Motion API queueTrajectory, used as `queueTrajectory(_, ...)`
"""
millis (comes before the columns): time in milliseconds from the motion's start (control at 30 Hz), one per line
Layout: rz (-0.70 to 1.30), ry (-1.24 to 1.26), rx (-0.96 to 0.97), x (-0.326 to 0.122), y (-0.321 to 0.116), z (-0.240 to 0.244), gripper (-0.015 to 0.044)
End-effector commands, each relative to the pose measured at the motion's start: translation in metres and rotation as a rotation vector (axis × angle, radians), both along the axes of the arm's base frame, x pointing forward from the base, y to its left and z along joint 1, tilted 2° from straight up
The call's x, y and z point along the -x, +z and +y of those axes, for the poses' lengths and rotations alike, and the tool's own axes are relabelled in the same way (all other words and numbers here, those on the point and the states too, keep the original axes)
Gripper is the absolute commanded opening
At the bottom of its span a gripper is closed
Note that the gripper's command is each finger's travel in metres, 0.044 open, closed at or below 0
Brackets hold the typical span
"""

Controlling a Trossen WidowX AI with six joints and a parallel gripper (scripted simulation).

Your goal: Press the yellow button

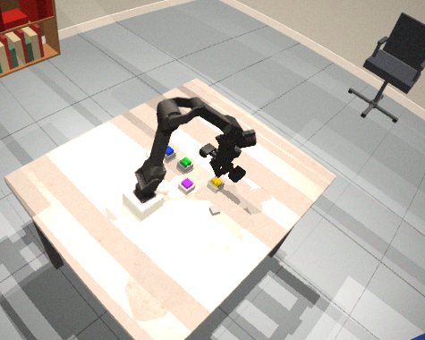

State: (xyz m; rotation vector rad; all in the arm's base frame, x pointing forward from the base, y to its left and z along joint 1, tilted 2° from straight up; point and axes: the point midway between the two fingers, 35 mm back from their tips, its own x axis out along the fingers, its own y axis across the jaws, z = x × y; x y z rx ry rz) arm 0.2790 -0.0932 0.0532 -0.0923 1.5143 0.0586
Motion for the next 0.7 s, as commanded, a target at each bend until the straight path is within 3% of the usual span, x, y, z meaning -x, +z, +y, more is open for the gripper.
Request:
queueTrajectory(0,0.0,0.003,0.003,0.0,-0.004,-0.001,0.002)
queueTrajectory(667,0.001,0.003,0.003,-0.002,-0.033,-0.001,0.002)
